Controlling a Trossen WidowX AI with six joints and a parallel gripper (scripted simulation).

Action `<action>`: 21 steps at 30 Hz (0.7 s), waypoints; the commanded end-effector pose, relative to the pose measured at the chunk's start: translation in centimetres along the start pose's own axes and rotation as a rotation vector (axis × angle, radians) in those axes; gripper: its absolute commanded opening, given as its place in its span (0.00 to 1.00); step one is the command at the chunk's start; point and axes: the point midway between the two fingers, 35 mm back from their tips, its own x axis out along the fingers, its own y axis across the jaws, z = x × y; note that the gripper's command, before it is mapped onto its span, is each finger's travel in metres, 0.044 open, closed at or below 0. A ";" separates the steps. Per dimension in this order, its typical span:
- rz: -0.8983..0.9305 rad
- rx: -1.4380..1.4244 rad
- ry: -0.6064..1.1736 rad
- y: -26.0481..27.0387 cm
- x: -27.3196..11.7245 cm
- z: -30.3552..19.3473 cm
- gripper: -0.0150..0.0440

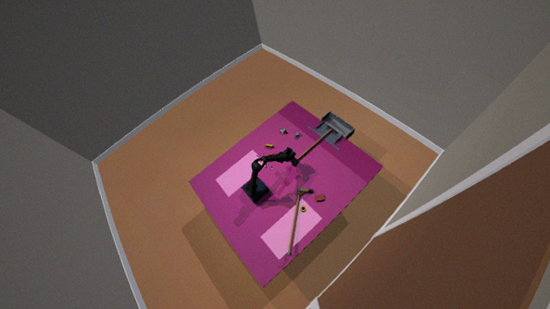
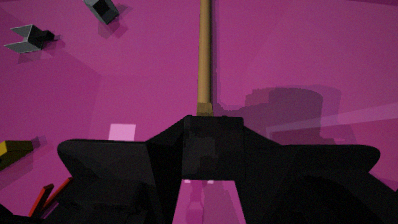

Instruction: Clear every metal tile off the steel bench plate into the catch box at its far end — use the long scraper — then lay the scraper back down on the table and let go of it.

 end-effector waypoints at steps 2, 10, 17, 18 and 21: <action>-0.005 0.004 -0.016 0.0 0.2 1.0 0.25; -0.005 0.004 -0.016 0.0 0.9 1.7 0.25; 0.000 0.000 -0.003 0.0 0.8 1.0 0.25; 0.000 0.000 -0.003 0.0 0.8 1.0 0.25; 0.000 0.000 -0.003 0.0 0.8 1.0 0.25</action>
